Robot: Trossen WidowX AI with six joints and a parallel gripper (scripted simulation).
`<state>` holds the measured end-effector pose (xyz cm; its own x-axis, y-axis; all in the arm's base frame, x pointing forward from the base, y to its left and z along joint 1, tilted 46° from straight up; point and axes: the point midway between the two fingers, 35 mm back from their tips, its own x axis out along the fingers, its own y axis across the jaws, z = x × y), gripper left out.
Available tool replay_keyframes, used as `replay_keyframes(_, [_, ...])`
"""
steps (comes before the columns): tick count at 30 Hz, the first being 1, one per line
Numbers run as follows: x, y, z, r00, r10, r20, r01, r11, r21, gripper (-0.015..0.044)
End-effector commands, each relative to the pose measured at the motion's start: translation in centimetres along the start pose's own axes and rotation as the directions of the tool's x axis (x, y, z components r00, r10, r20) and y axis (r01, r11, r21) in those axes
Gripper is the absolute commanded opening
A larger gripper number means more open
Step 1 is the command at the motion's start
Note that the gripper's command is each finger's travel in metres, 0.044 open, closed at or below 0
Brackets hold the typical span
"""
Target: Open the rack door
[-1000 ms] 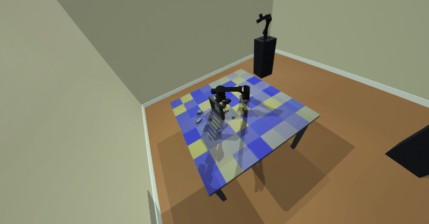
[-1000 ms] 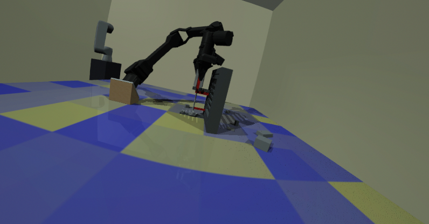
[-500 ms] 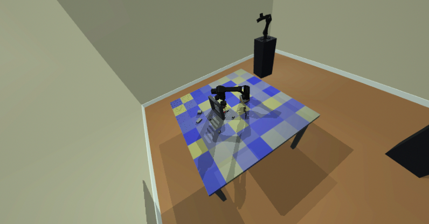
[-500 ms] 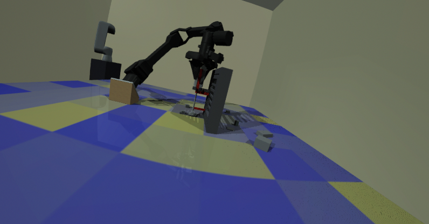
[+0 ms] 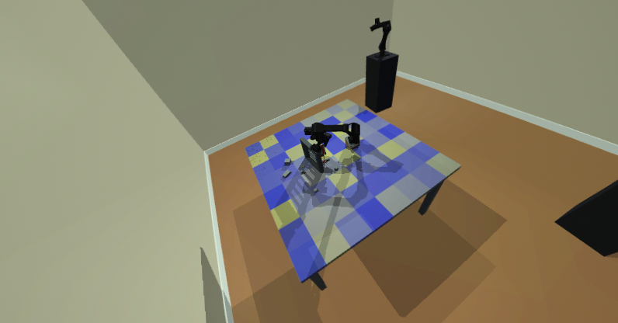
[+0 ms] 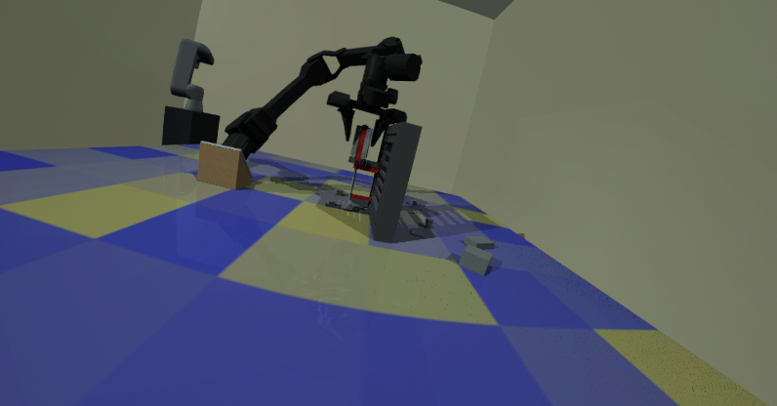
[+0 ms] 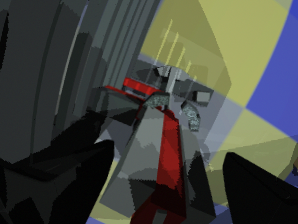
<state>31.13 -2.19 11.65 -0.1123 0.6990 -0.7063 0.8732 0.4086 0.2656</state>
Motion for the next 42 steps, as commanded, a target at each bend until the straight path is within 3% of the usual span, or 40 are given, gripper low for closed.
replay_keyframes(1, [0.25, 0.36, -0.03, 1.000, 0.002, 0.001, -0.002, 0.959, 0.284, 0.0296])
replay_keyframes(5, [0.25, 0.36, -0.03, 1.000, 0.002, 0.001, -0.002, 0.899, 0.438, 0.0296])
replay_keyframes(15, [0.25, 0.36, -0.03, 1.000, 0.002, 0.001, -0.002, 0.896, 0.445, 0.0296])
replay_keyframes(42, [0.25, 0.36, -0.03, 1.000, 0.002, 0.001, -0.002, 0.896, 0.445, 0.0116])
